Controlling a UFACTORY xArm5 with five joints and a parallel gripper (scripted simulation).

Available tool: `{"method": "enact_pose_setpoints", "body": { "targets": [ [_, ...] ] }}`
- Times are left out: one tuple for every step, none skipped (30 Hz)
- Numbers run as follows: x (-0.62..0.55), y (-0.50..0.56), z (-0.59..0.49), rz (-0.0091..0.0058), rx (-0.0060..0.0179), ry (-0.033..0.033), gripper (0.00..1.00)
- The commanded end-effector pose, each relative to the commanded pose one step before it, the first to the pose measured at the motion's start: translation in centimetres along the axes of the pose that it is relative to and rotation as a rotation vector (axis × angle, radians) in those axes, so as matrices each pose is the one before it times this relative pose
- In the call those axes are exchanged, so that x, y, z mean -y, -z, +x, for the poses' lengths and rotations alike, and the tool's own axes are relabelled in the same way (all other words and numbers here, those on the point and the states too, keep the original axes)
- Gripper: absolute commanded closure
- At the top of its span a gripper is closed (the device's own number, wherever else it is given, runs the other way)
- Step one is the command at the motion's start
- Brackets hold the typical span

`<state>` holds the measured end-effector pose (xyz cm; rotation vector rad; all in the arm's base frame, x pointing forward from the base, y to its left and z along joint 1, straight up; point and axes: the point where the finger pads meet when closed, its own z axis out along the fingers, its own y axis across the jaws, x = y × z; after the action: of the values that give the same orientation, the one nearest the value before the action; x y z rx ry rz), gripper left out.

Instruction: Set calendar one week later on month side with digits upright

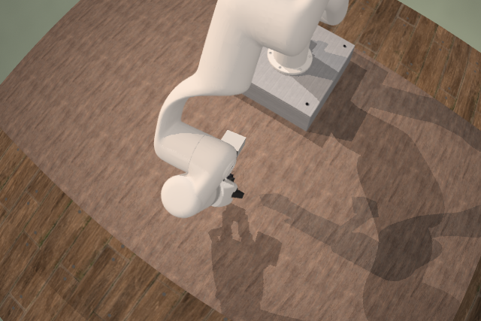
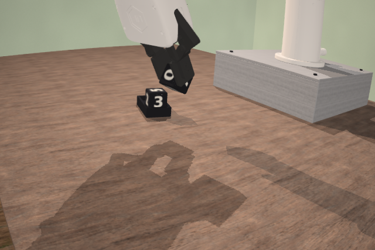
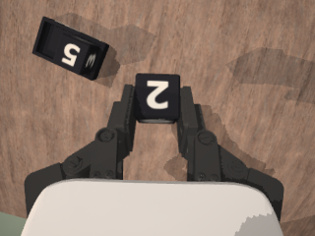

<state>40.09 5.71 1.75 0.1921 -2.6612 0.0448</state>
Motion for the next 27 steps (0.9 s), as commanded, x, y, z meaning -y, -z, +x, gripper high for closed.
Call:
{"method": "enact_pose_setpoints", "body": {
  "targets": [
    [-0.005, 0.156, -0.241, -0.00017, -0.08440, 0.00006, 0.71],
    [0.000, 0.001, -0.002, 0.00000, -0.00210, 0.00000, 0.71],
    [0.000, 0.000, -0.006, 0.00000, -0.00210, 0.00000, 0.71],
    [-0.001, -0.002, -0.033, -0.00002, -0.01145, 0.00001, 0.71],
    [-0.002, -0.003, -0.058, -0.00003, -0.02247, 0.00001, 0.71],
    [-0.002, -0.003, -0.063, -0.00004, -0.02942, 0.00001, 0.71],
    [-0.002, -0.002, -0.049, -0.00003, -0.02942, 0.00001, 0.71],
    [-0.002, -0.001, -0.028, -0.00002, -0.02247, 0.00001, 0.71],
    [-0.001, 0.000, -0.011, -0.00001, -0.01145, 0.00000, 0.71],
    [0.000, 0.000, -0.002, 0.00000, -0.00210, 0.00000, 0.71],
    [0.000, 0.000, -0.005, 0.00000, -0.00151, 0.00000, 0.71],
    [-0.001, 0.001, -0.025, -0.00001, -0.00849, 0.00000, 0.71],
    [-0.001, 0.001, -0.047, -0.00002, -0.01746, 0.00001, 0.71],
    [0.000, 0.000, 0.000, 0.00000, 0.00000, 0.00000, 0.71],
    [0.000, 0.000, 0.000, 0.00000, 0.00000, 0.00000, 0.71],
    [-0.002, -0.001, -0.057, -0.00002, -0.02445, 0.00001, 0.71],
    [-0.002, -0.003, -0.051, -0.00002, -0.02704, 0.00001, 0.71],
    [-0.002, -0.006, -0.035, -0.00002, -0.02445, 0.00001, 0.71],
    [-0.001, -0.006, -0.018, -0.00001, -0.01746, 0.00000, 0.71],
    [-0.001, -0.003, -0.007, -0.00001, -0.00849, 0.00000, 0.71],
    [0.000, -0.001, -0.001, 0.00000, -0.00151, 0.00000, 0.71],
    [0.000, 0.001, -0.005, 0.00000, -0.00151, 0.00000, 0.71],
    [-0.001, 0.004, -0.025, -0.00001, -0.00849, 0.00000, 0.71],
    [-0.001, 0.005, -0.047, -0.00001, -0.01746, 0.00001, 0.71],
    [-0.002, 0.001, -0.056, -0.00002, -0.02444, 0.00001, 0.71],
    [-0.002, -0.006, -0.048, -0.00002, -0.02703, 0.00001, 0.71],
    [-0.002, -0.013, -0.031, -0.00001, -0.02444, 0.00001, 0.71]
  ]
}}
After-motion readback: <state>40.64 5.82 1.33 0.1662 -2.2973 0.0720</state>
